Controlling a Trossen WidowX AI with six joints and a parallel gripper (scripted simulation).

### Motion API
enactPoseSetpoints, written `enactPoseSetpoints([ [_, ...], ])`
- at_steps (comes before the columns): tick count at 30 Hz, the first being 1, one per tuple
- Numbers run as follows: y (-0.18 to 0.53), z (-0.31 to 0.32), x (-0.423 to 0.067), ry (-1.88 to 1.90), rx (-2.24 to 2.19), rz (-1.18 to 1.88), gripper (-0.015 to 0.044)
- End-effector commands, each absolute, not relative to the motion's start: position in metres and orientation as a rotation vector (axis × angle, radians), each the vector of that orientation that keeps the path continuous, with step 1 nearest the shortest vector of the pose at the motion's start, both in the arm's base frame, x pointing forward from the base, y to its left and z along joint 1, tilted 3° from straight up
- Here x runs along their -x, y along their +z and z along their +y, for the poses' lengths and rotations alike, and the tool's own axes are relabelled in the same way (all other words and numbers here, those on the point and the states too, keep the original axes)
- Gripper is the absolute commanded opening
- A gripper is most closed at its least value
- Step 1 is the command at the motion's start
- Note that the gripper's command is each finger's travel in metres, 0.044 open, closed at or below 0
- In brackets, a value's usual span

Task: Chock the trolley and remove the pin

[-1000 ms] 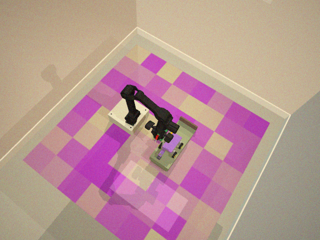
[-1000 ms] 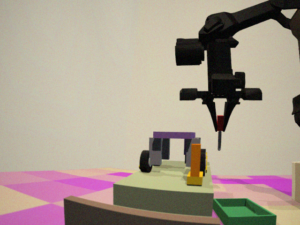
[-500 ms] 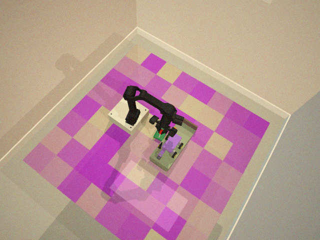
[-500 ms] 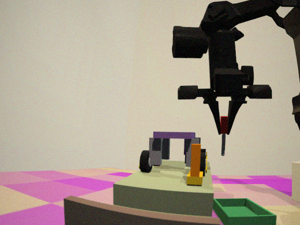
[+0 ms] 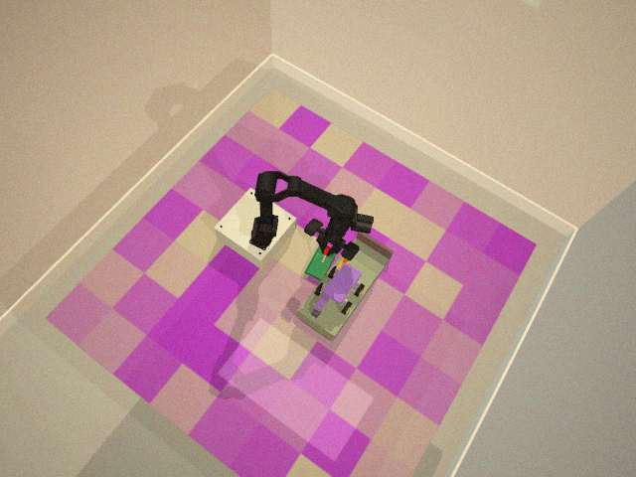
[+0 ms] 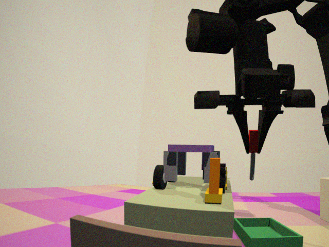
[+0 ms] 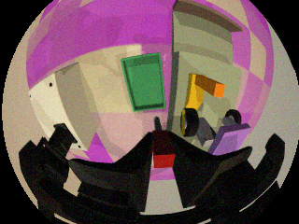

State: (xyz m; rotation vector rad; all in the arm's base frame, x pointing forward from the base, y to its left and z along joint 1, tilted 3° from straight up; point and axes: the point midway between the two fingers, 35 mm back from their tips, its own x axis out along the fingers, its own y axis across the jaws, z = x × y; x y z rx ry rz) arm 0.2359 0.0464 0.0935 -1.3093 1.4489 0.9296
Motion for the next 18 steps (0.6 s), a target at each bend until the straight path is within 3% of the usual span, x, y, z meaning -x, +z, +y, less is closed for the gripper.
enactPoseSetpoints([
  [1,0.0939,0.0556,-0.2387,0.922,1.302,1.445,0.0],
  [18,0.0941,0.0531,-0.237,1.262,1.572,1.21,0.0],
])
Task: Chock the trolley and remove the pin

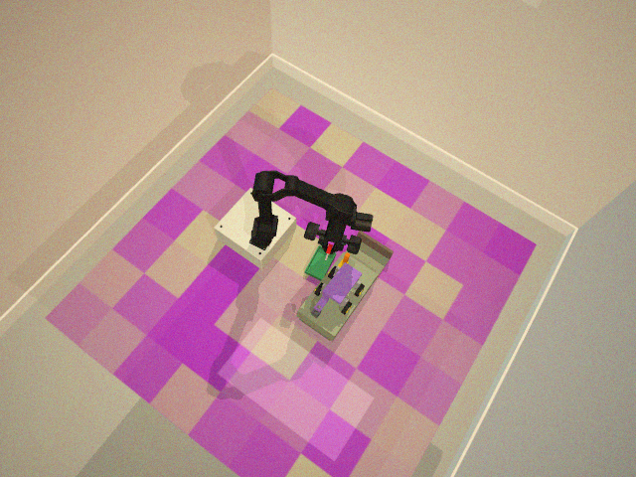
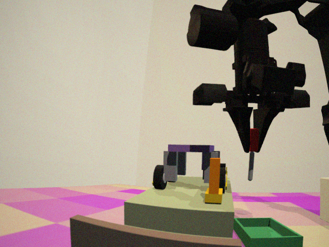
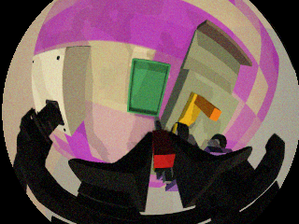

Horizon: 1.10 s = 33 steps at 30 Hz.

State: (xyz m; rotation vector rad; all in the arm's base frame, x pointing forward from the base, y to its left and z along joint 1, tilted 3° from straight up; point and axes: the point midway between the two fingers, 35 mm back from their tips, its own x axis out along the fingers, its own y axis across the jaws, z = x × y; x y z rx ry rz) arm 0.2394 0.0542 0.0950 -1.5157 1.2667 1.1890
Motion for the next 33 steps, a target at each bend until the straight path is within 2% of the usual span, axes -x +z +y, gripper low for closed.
enactPoseSetpoints([
  [1,0.0942,0.0529,-0.2369,1.286,1.593,1.189,0.0],
  [33,0.0945,0.0467,-0.2365,1.984,2.149,0.335,0.0],
])
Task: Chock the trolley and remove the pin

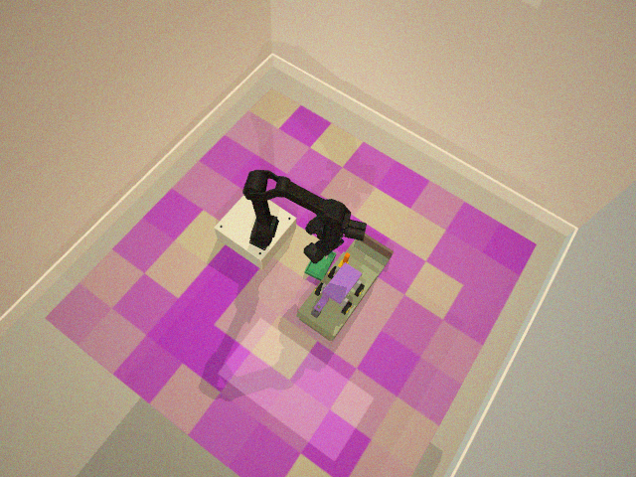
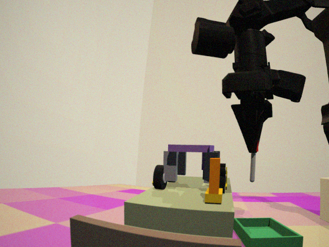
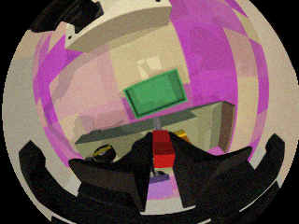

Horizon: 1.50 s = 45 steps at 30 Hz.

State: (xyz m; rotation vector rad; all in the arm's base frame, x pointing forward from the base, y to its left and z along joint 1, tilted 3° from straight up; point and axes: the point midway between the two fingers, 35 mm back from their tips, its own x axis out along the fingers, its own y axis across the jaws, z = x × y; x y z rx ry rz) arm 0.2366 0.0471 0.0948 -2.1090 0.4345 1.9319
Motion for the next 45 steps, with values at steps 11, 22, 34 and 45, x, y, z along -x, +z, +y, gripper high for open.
enactPoseSetpoints([
  [11,0.095,0.045,-0.237,2.129,2.277,-0.01,0.0],
  [22,0.083,0.047,-0.227,2.135,2.277,-0.017,0.0],
  [34,0.068,0.049,-0.219,2.119,2.249,-0.074,0.0],
  [45,0.038,0.064,-0.224,2.051,2.186,-0.21,0.0],
])
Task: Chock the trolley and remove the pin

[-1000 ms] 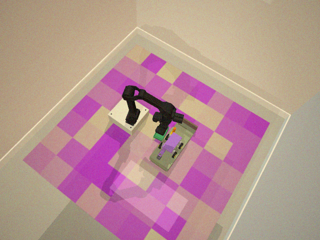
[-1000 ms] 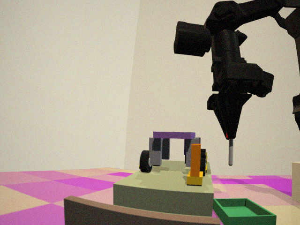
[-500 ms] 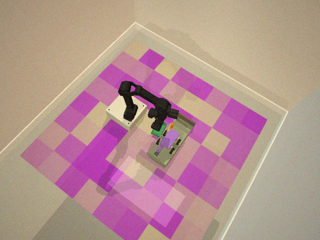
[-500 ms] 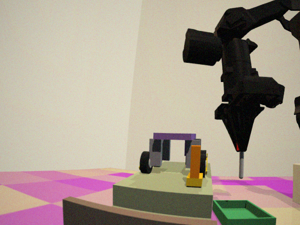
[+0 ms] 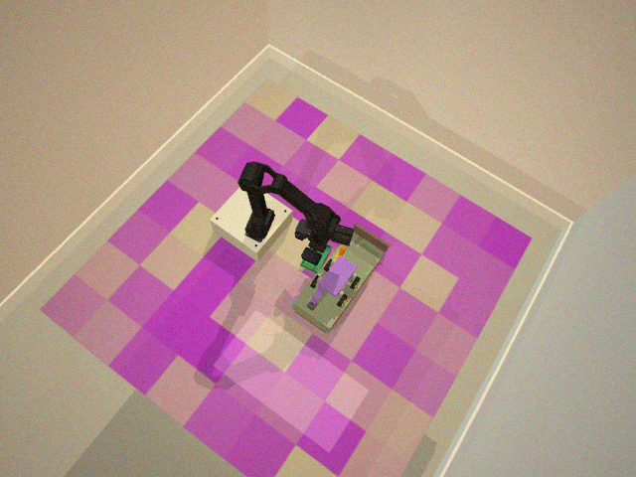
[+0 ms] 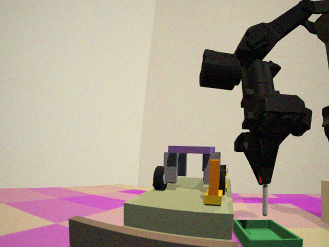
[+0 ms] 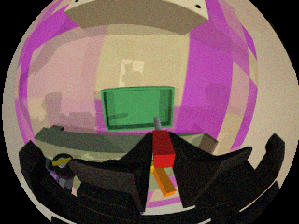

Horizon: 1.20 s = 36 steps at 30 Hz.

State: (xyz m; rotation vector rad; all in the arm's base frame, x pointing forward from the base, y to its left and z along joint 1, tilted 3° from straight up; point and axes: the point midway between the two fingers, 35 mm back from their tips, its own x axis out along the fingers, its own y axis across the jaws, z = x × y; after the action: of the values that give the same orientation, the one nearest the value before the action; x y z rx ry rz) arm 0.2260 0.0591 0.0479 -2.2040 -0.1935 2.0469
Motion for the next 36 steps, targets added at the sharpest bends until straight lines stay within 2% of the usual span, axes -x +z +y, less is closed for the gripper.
enactPoseSetpoints([
  [1,0.035,0.065,-0.224,2.051,2.186,-0.21,0.0],
  [13,0.01,0.078,-0.223,2.051,2.184,-0.212,0.0],
  [20,0.011,0.075,-0.224,2.051,2.185,-0.211,0.0184],
  [21,0.011,0.075,-0.224,2.051,2.185,-0.211,0.019],
  [36,0.008,0.064,-0.226,2.051,2.185,-0.21,0.019],
])
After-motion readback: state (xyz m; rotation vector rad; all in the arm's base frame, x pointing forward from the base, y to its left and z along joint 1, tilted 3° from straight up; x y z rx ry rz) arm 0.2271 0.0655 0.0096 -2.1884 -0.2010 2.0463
